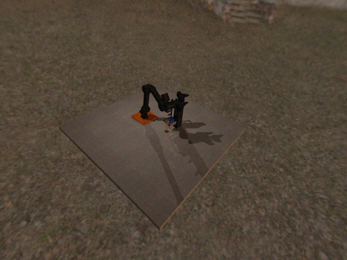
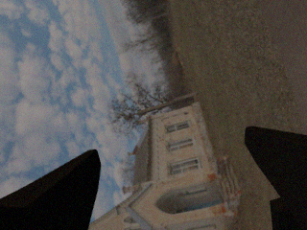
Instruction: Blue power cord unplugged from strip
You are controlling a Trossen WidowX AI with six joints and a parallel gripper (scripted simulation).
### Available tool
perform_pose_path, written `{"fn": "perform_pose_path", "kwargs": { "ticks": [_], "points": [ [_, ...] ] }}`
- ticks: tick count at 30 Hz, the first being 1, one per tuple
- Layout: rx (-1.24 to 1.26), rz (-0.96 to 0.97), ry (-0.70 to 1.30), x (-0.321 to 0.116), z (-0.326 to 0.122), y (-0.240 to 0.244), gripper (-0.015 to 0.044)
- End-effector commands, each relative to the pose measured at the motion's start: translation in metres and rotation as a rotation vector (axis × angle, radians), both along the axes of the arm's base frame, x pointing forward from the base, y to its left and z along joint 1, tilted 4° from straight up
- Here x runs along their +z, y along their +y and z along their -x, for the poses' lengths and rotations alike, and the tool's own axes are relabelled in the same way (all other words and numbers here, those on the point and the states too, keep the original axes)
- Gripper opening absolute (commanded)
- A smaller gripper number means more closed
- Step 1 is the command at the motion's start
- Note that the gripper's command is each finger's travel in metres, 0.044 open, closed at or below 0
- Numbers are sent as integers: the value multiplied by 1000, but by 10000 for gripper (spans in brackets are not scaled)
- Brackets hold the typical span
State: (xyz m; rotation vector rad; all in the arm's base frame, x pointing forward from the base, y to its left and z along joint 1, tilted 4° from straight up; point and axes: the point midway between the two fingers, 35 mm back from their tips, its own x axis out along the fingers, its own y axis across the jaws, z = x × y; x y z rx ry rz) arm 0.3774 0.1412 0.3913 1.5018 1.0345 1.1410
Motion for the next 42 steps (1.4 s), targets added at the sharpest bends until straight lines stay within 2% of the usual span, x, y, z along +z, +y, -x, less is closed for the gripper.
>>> {"fn": "perform_pose_path", "kwargs": {
  "ticks": [1, 9, 15, 20, 31, 42],
  "points": [
    [-4, -3, 5, 0, -1, 0, 374],
    [-253, -75, 312, -18, -54, 0, 164],
    [-502, 15, 609, -71, -80, -6, 160],
    [-698, 208, 841, -129, -73, -17, 160],
    [-847, 503, 1041, -181, -34, -36, 160],
    [-927, 882, 1193, -212, 30, -63, 160]
  ]
}}
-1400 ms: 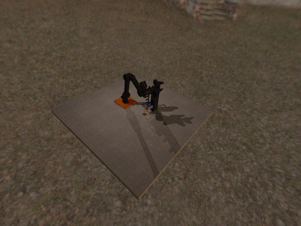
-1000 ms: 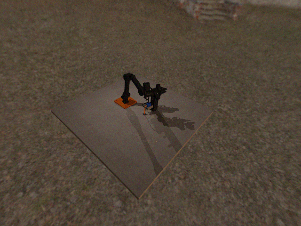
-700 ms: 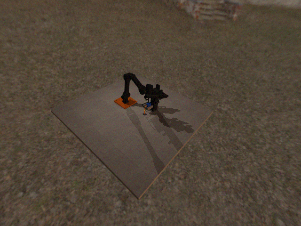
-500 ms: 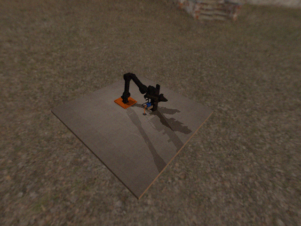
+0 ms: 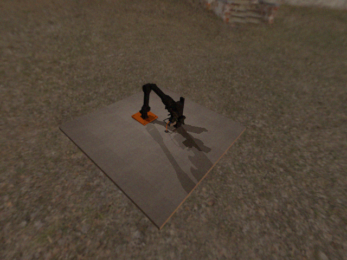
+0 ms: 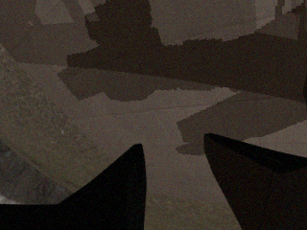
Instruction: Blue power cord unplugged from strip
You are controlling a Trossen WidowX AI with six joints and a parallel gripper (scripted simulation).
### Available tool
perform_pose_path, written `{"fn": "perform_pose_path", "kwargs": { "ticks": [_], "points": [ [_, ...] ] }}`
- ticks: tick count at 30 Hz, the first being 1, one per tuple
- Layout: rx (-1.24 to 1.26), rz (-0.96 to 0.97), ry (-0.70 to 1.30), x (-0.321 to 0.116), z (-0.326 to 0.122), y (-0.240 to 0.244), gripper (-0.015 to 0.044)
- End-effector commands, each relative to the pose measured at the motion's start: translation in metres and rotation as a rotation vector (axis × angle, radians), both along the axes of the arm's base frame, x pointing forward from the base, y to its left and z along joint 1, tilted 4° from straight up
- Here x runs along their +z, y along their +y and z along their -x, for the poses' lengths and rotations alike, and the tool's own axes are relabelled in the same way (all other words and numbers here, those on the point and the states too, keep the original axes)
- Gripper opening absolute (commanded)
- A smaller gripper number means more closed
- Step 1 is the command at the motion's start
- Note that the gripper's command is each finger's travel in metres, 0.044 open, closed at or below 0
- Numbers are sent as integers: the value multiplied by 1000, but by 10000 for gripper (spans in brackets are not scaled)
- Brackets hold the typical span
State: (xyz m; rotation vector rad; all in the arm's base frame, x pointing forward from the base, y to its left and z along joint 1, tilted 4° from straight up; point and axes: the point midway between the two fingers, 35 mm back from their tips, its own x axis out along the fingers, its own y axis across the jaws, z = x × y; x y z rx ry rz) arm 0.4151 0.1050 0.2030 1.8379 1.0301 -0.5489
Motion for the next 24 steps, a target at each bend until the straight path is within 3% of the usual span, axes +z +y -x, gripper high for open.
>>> {"fn": "perform_pose_path", "kwargs": {
  "ticks": [1, 8, 24],
  "points": [
    [32, 328, 307, -26, 74, -29, 160],
    [90, 505, 489, -29, 120, -50, 160],
    [90, 505, 489, -29, 119, -45, 160]
  ]
}}
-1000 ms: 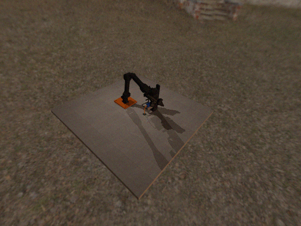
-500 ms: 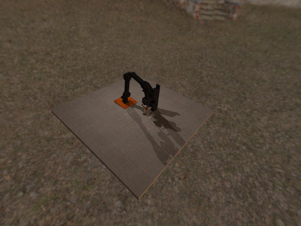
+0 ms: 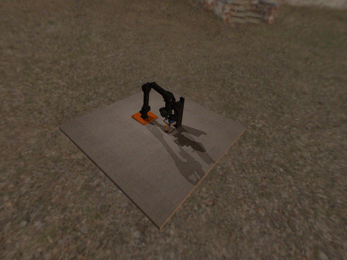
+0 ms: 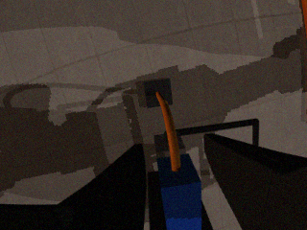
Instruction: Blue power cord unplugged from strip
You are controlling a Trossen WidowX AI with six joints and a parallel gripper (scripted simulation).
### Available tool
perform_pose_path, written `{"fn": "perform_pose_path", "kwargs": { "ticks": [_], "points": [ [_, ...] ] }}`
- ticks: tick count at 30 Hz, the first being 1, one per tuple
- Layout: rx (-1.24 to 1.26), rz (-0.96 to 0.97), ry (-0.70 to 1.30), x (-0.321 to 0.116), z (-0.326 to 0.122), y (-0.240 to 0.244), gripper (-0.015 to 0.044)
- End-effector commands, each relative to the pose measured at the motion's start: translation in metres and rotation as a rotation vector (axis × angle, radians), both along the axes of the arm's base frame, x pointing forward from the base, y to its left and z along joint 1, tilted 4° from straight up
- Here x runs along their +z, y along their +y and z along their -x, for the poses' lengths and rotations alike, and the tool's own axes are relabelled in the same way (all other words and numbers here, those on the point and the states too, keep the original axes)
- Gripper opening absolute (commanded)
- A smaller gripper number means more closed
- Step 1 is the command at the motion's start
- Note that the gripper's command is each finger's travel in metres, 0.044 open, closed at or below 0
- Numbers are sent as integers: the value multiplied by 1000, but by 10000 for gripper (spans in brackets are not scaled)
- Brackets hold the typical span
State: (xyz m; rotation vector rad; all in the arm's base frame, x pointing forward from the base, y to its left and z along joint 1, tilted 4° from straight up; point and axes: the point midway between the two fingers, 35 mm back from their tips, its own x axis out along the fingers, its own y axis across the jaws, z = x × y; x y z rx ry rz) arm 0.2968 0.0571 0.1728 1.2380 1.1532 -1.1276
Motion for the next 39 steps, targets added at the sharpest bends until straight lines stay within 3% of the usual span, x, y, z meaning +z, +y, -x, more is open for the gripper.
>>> {"fn": "perform_pose_path", "kwargs": {
  "ticks": [1, 37, 39],
  "points": [
    [5, 6, 0, 1, 1, 4, 160],
    [5, 3, 0, -11, 2, 38, 160],
    [9, -2, 1, -8, 2, 38, 107]
  ]
}}
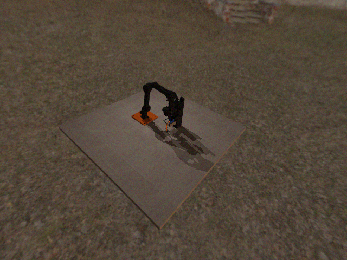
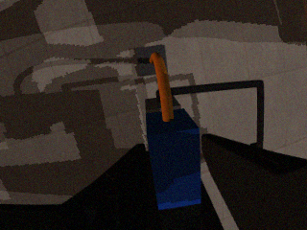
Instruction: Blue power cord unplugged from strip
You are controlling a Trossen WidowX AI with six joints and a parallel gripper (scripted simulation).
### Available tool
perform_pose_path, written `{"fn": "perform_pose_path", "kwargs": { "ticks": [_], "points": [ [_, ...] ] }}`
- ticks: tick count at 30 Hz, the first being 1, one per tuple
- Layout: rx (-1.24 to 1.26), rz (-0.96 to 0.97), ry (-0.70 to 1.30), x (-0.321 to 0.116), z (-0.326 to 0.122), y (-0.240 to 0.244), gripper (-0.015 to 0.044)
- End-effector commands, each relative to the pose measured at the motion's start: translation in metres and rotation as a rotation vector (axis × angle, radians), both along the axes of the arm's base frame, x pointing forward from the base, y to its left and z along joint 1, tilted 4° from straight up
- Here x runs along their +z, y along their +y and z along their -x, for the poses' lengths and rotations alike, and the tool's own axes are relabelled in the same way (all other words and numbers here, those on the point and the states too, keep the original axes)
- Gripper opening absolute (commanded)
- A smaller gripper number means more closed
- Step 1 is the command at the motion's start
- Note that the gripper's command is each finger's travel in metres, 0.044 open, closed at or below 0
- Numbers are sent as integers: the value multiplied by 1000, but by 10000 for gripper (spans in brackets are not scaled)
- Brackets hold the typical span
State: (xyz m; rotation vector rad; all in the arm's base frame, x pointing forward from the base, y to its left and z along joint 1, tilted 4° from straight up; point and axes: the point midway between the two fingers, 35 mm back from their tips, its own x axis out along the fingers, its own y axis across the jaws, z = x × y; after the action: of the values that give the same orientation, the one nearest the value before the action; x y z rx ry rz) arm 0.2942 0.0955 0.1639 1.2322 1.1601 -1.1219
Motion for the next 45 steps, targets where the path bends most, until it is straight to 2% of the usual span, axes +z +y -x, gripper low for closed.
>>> {"fn": "perform_pose_path", "kwargs": {
  "ticks": [1, 2, 10, 45],
  "points": [
    [0, 0, -1, 1, 0, 0, 81],
    [0, 0, -1, 1, 0, 0, 55],
    [0, 0, -1, 1, 0, 0, 2],
    [-3, 8, -2, 3, -2, -54, 0]
  ]
}}
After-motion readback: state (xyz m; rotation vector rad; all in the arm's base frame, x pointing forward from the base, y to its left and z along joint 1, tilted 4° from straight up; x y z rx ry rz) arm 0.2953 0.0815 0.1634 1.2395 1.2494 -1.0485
